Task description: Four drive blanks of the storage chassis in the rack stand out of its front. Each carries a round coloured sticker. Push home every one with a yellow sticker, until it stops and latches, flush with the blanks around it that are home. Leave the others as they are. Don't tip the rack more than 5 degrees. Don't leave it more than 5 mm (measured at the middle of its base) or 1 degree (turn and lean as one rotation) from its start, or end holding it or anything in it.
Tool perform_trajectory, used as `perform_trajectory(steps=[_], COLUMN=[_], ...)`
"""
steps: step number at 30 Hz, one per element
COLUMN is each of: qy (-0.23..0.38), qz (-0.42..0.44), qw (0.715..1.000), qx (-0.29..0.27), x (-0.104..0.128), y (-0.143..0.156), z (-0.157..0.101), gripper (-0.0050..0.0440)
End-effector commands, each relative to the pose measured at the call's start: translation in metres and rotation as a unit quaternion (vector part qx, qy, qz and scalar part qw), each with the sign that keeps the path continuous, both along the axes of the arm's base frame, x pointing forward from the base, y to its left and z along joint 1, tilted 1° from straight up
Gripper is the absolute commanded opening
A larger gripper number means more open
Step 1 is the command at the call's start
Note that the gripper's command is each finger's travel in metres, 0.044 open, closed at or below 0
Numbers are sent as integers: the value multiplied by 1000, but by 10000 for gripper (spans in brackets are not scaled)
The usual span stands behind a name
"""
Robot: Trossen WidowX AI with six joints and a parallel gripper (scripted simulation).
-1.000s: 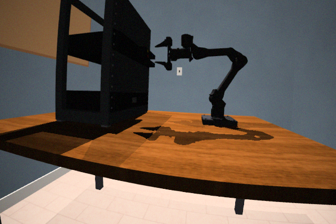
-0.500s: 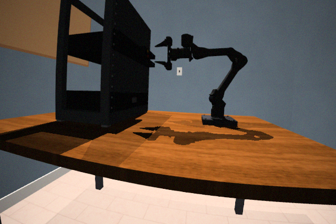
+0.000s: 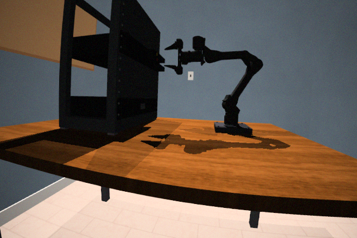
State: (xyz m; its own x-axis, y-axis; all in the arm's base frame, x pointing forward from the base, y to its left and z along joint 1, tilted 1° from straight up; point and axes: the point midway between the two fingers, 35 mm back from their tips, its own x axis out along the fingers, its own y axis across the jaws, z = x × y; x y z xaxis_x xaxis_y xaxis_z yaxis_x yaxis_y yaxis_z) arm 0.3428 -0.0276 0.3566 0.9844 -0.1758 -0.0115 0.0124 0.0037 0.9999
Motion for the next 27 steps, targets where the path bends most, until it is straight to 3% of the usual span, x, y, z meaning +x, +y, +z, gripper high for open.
perform_trajectory(steps=[1,27], qy=[-11,-11], qz=[-1,-1], qw=[1000,1000], qx=[1,1], x=[-2,-3], y=[0,-13], z=[8,7], gripper=[440,440])
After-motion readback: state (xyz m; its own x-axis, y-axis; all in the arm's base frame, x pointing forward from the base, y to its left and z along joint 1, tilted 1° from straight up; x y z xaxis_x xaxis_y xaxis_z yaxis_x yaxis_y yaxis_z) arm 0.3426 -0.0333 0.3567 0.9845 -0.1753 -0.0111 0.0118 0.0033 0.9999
